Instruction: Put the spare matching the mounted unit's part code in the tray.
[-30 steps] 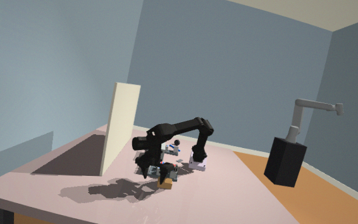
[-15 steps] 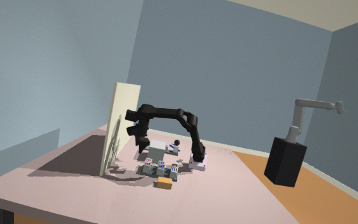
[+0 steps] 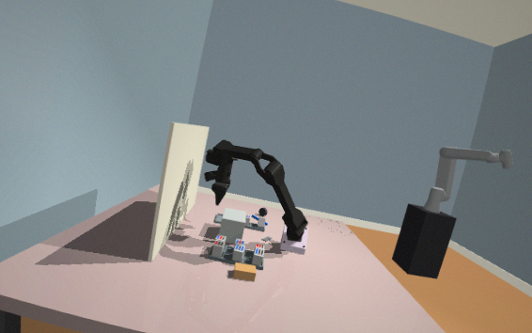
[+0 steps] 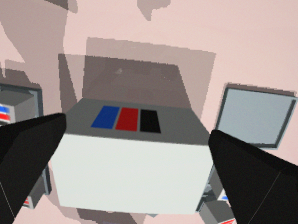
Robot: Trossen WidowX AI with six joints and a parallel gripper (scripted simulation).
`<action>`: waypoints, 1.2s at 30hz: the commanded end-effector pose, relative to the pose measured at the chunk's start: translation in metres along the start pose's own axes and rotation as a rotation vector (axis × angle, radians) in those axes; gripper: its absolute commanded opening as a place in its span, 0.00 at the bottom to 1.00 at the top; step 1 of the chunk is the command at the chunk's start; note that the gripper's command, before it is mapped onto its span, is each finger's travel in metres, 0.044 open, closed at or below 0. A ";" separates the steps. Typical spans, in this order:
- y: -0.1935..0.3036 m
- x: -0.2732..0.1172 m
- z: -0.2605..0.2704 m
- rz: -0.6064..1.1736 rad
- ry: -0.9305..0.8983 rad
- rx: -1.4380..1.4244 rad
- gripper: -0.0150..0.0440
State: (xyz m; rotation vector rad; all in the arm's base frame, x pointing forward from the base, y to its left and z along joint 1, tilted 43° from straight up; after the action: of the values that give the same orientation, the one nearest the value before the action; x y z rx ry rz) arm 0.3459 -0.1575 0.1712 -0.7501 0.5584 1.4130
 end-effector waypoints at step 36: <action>0.040 0.007 0.174 -0.012 -0.010 -1.485 0.91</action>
State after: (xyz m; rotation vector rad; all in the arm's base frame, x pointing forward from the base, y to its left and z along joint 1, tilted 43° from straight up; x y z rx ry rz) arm 0.2928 -0.0278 0.2803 -1.8593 -0.6407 1.6861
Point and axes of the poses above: the point midway between the two fingers, 35 mm back from their tips, its own x axis out along the fingers, its own z axis across the jaws, y = z × x, the point moved 9 cm from there along -x, back along the fingers, and after that the axes turned 3 degrees about -x, right-handed, at the moved point
